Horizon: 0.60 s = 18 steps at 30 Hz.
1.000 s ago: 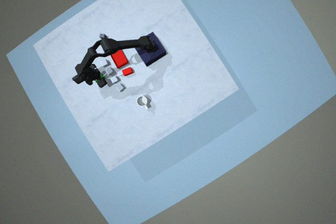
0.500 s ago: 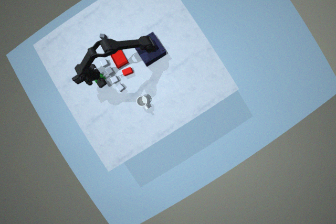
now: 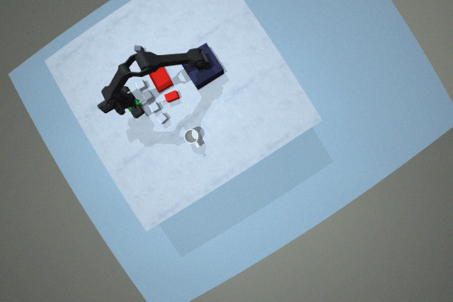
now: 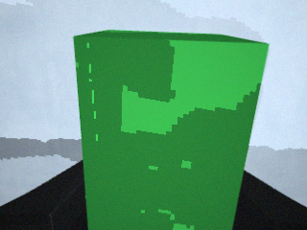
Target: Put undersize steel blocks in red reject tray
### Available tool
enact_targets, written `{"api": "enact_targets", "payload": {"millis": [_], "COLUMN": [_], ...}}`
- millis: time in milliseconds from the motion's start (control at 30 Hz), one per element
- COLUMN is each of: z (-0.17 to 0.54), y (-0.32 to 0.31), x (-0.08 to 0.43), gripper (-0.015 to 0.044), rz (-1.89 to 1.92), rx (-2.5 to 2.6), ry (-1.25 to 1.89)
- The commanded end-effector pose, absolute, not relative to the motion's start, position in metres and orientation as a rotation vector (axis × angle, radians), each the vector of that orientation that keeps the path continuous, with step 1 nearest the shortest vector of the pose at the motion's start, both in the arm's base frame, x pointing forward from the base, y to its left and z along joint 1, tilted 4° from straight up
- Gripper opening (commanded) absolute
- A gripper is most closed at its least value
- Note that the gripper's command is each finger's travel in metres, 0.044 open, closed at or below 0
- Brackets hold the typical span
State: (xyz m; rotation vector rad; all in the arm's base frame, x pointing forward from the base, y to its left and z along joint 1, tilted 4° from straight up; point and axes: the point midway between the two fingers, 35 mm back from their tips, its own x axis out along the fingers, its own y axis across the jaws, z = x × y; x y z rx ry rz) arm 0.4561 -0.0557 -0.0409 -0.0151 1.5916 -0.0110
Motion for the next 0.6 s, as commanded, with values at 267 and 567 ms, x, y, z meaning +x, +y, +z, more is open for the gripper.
{"api": "enact_targets", "payload": {"millis": [267, 567], "z": [-0.0381, -0.0381], "y": [-0.0566, -0.0571], "x": [0.4518, 0.4489], "gripper": [0.0000, 0.0000], "rz": [-0.014, -0.014], "rx": [-0.020, -0.020], "ry": [1.590, 1.590]}}
